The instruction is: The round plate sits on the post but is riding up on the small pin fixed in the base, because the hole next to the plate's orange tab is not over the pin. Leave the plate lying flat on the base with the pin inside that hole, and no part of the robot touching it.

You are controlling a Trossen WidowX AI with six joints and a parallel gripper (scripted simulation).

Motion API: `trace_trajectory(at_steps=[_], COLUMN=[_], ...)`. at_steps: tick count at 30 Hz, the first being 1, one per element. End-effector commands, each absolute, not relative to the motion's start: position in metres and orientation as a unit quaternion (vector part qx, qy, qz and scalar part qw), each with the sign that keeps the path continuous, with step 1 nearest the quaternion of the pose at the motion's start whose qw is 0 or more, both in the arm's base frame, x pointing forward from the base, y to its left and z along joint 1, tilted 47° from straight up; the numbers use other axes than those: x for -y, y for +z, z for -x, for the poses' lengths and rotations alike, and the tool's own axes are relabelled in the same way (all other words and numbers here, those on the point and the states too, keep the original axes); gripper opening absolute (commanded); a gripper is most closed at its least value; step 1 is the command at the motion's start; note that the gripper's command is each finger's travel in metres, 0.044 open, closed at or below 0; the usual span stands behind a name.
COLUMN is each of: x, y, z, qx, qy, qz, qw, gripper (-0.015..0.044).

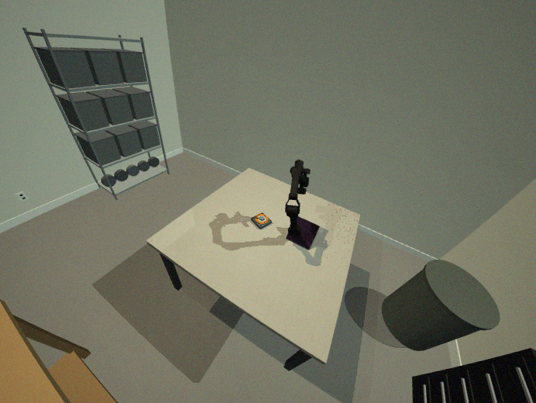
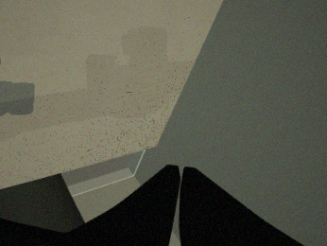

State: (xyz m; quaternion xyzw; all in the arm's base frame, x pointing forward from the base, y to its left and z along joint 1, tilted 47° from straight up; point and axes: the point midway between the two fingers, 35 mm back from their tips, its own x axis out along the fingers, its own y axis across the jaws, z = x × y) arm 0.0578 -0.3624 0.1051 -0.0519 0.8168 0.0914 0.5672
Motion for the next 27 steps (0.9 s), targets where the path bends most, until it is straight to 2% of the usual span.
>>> trace_trajectory(at_steps=[1,3,5,11,13,19,23,27], x=[0.331,0.309,0.299,0.202,0.188,0.067,0.038,0.035], y=[0.090,0.084,0.082,0.074,0.074,0.083,0.083,0.083], z=[-0.124,-0.159,-0.171,-0.259,-0.267,-0.315,-0.332,-0.334], qx=[-0.775,-0.751,-0.742,-0.680,-0.673,-0.642,-0.639,-0.639], qy=[0.101,0.110,0.114,0.166,0.175,0.246,0.265,0.267], qz=[0.031,0.012,0.003,-0.096,-0.110,-0.243,-0.290,-0.295], qw=[0.624,0.651,0.660,0.708,0.710,0.685,0.661,0.659], gripper=[0.0000,0.0000,0.0000,0.0000,0.0000,0.0000,0.0000,0.0000])
